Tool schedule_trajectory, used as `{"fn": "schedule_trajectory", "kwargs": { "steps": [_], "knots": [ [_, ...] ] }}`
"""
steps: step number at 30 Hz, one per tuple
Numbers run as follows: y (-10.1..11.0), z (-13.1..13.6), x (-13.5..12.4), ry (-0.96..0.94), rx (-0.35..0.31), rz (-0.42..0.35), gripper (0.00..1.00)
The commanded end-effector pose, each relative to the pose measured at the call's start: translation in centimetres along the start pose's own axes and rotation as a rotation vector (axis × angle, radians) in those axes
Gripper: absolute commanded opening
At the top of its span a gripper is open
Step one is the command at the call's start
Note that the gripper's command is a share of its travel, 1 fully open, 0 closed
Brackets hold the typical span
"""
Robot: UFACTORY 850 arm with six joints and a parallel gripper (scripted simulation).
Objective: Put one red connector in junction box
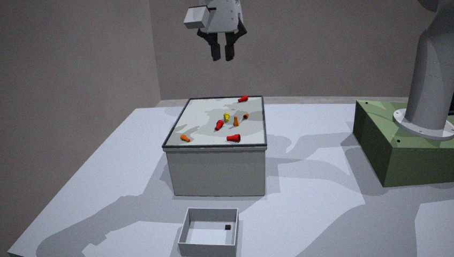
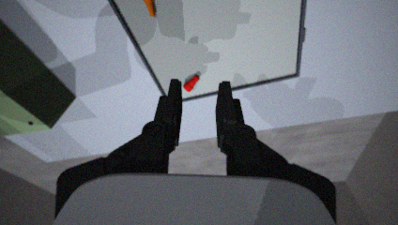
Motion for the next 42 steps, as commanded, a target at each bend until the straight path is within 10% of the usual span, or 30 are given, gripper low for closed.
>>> {"fn": "schedule_trajectory", "kwargs": {
  "steps": [1,17,42],
  "knots": [
    [-2.1,0.1,-2.2,-0.191,-0.01,-0.009,0.3],
    [-7.7,-1.0,-8.1,-0.691,-0.011,-0.006,0.3],
    [-11.9,-1.0,-8.3,-0.706,-0.011,-0.006,0.3]
  ]
}}
Point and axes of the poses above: the point where the finger pads meet when closed, its own y axis back along the fingers, its own z axis across the jaws, x = y × z, the point moved 3 cm from there along y, back along the fingers, and after that the axes turned 1 degree about -y, right-handed, at the moved point
